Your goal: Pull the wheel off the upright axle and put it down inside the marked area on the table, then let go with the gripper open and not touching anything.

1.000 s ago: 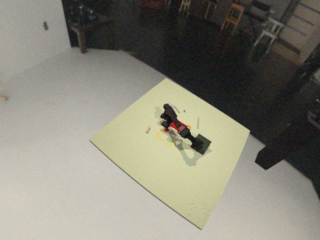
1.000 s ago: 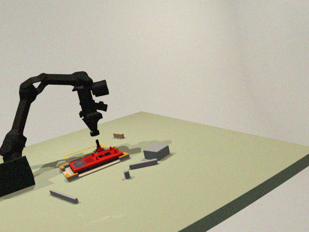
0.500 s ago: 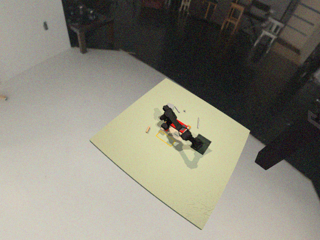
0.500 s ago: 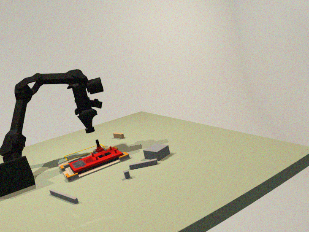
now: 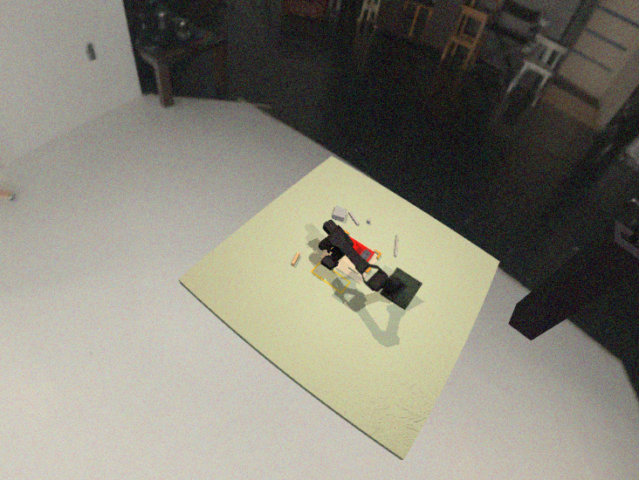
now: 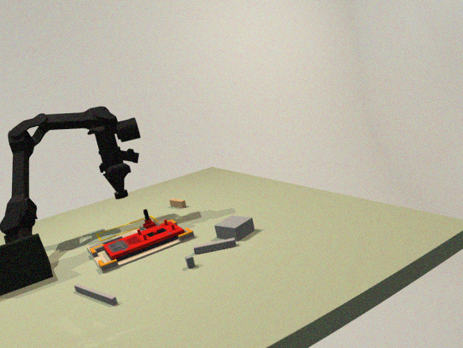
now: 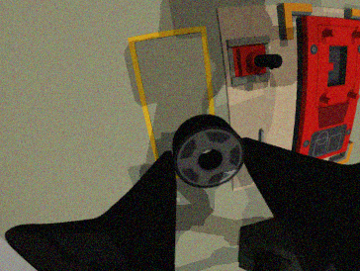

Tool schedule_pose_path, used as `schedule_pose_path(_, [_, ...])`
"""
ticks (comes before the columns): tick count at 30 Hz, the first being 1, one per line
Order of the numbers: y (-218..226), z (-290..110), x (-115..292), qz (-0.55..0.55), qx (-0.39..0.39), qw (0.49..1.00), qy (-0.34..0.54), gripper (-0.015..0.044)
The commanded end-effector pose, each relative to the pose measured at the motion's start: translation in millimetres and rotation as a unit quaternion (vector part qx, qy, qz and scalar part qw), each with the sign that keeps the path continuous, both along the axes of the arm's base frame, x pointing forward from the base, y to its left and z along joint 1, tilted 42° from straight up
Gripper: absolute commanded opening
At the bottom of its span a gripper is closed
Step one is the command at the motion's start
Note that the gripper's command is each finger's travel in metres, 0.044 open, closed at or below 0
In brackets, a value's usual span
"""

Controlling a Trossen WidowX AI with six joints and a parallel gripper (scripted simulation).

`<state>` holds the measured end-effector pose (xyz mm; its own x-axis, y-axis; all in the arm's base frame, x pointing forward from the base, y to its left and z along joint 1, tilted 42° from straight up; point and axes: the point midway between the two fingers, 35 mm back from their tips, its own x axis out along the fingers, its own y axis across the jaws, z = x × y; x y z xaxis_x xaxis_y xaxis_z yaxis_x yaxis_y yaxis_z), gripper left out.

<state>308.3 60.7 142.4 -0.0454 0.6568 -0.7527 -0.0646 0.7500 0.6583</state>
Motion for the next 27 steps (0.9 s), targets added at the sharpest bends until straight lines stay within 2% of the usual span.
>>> schedule_pose_path(1, [6.4, 6.0, -8.4, -0.002, 0.002, 1.000, 0.003, 0.0000])
schedule_pose_path(14, [22.1, -11.2, -9.1, -0.002, 0.002, 1.000, 0.003, 0.0000])
schedule_pose_path(27, [64.7, -59.1, -10.9, -0.002, 0.003, 1.000, 0.002, 0.0000])
